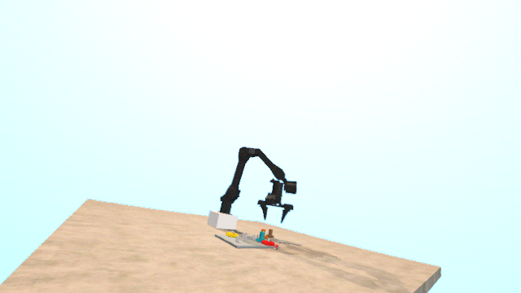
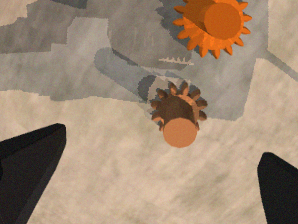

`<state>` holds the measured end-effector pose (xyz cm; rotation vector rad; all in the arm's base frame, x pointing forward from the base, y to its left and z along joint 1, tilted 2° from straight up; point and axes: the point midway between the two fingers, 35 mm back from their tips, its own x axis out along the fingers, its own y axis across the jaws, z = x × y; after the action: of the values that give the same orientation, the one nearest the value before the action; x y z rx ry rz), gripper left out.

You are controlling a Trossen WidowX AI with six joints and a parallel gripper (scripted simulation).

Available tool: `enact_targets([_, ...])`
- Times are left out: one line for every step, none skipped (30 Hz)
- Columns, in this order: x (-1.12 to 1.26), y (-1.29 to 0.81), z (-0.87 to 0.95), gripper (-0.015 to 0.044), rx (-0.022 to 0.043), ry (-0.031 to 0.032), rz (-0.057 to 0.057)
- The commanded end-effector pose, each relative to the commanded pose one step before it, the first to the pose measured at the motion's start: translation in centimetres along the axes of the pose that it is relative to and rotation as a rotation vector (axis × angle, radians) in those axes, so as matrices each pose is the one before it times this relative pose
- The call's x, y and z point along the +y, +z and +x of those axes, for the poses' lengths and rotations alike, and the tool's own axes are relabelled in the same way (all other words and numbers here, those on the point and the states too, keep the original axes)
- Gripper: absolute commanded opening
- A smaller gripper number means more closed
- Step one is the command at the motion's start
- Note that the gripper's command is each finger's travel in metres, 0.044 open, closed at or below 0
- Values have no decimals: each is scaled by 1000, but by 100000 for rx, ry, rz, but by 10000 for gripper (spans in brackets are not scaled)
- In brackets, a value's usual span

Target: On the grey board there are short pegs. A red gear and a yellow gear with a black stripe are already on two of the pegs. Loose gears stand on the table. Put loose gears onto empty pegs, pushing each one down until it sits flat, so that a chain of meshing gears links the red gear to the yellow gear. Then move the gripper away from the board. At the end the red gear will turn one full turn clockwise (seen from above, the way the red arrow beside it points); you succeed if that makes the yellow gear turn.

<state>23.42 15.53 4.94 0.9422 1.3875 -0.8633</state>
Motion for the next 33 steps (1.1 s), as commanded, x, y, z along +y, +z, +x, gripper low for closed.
enact_targets([-1090, -1199, 296, 440, 166, -753, 9915])
enact_targets([54, -27, -1, 440, 2, 4, 0])
enact_targets([0, 0, 0, 440, 0, 0, 0])
enact_targets([0, 0, 0, 440, 0, 0, 0])
enact_targets([0, 0, 0, 440, 0, 0, 0])
enact_targets([3, -1, 179, 440, 0, -1, 0])
enact_targets([2, -2, 447, 440, 1, -2, 0])
enact_targets([-1, 0, 178, 440, 0, -1, 0])
enact_targets([0, 0, 0, 440, 0, 0, 0])
enact_targets([5, -2, 190, 440, 0, -1, 0])
enact_targets([8, -3, 567, 440, 1, -3, 0])
enact_targets([-5, 1, 564, 440, 0, -4, 0])
enact_targets([-5, 1, 187, 440, 0, -2, 0])
enact_targets([0, 0, 0, 440, 0, 0, 0])
enact_targets([0, 0, 0, 440, 0, 0, 0])
enact_targets([2, -1, 27, 440, 0, 0, 0])
enact_targets([5, -2, 80, 440, 0, 0, 0])
enact_targets([8, -3, 132, 440, 0, 0, 0])
enact_targets([9, -4, 162, 440, 0, 0, 0])
enact_targets([8, -3, 162, 440, 0, -1, 0])
enact_targets([7, -3, 162, 440, 0, -1, 0])
enact_targets([6, -3, 162, 440, 0, -1, 0])
enact_targets([5, -2, 162, 440, 0, -1, 0])
enact_targets([4, -2, 161, 440, 0, -1, 0])
enact_targets([3, -2, 162, 440, 0, -1, 0])
enact_targets([2, -1, 161, 440, 0, -1, 0])
enact_targets([1, -1, 161, 440, 0, -1, 0])
enact_targets([0, -1, 161, 440, 0, -1, 0])
enact_targets([-1, 0, 161, 440, 0, -1, 0])
enact_targets([-2, 0, 160, 440, 0, -1, 0])
enact_targets([-3, 0, 160, 440, 0, -2, 0])
enact_targets([-4, 0, 159, 440, 0, -2, 0])
enact_targets([-4, 1, 127, 440, 0, -1, 0])
